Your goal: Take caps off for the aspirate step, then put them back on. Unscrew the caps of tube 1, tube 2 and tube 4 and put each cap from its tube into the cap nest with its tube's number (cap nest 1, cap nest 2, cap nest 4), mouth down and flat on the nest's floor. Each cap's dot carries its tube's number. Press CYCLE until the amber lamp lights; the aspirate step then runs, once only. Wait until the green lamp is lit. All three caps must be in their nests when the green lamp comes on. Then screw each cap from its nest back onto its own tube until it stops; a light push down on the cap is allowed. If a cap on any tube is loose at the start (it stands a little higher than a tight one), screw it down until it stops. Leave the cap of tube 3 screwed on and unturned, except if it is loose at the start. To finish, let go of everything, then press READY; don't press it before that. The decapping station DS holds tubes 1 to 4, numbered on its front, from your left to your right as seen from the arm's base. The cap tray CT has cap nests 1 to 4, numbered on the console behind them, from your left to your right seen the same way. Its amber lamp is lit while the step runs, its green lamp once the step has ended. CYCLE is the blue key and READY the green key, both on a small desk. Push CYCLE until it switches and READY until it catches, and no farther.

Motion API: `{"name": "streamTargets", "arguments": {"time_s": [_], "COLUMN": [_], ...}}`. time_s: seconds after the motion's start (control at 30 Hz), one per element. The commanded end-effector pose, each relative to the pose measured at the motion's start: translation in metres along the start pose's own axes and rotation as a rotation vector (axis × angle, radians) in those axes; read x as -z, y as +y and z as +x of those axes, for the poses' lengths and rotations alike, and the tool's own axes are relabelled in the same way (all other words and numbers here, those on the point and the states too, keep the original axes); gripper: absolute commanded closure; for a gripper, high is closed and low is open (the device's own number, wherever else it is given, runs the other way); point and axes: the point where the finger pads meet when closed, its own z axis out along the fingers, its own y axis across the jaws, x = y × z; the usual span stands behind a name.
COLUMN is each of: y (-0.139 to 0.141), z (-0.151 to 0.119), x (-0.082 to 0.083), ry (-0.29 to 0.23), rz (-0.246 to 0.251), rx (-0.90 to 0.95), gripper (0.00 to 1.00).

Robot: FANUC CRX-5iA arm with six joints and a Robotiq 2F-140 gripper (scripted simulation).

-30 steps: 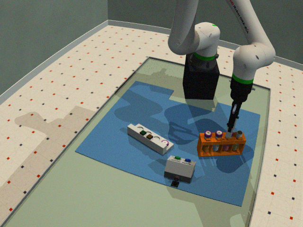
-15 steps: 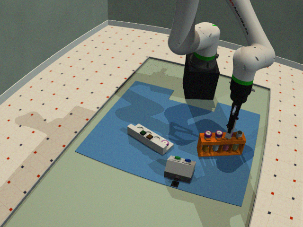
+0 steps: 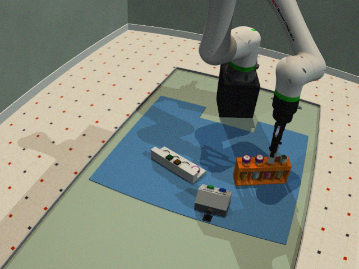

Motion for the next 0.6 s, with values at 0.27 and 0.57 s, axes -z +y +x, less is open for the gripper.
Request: {"name": "streamTargets", "arguments": {"time_s": [0.27, 0.57], "y": [-0.0001, -0.0001], "z": [-0.0001, -0.0001], "x": [0.0000, 0.0003], "ry": [0.000, 0.000], "rz": [0.000, 0.000], "rx": [0.050, 0.500], "gripper": [1.00, 1.00]}}
